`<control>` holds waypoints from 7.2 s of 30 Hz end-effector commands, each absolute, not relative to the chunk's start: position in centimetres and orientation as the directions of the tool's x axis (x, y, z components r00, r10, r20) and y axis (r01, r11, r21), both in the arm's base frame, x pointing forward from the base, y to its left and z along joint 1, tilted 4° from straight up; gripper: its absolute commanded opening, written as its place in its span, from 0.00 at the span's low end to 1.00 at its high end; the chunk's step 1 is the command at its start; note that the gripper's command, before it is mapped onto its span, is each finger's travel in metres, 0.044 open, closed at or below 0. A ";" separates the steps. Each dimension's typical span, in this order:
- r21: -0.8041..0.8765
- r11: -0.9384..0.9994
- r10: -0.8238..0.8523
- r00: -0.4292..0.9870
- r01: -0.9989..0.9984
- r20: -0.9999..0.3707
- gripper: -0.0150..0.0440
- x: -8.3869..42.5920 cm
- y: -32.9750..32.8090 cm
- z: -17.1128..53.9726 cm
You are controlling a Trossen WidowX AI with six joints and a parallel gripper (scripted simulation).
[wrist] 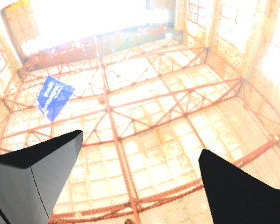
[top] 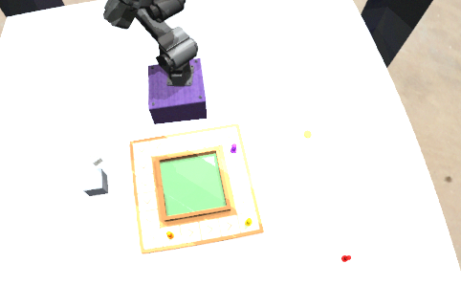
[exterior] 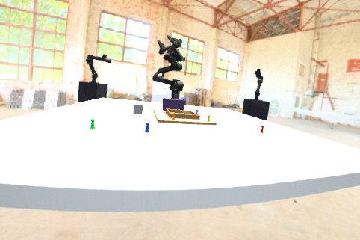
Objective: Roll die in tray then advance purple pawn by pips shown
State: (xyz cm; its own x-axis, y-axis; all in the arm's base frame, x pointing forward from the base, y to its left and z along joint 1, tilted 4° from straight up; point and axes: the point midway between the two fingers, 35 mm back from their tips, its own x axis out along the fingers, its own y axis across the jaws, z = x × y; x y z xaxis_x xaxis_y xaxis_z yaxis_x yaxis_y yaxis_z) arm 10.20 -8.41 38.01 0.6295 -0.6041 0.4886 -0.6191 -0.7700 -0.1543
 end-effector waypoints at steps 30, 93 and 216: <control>-0.406 0.819 -0.557 0.731 0.405 -0.394 0.72 33.6 -12.8 21.3; -0.046 0.736 -0.075 -0.014 -0.676 -0.997 0.50 21.6 -21.3 -2.7; -0.045 0.983 0.101 0.731 -0.178 -0.675 0.25 24.9 4.8 6.0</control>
State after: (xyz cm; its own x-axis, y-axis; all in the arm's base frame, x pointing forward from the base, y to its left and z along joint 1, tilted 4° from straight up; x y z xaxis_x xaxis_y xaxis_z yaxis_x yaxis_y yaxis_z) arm 25.47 4.91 5.43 0.7309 0.1048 -0.6744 -0.1842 0.9818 -0.0472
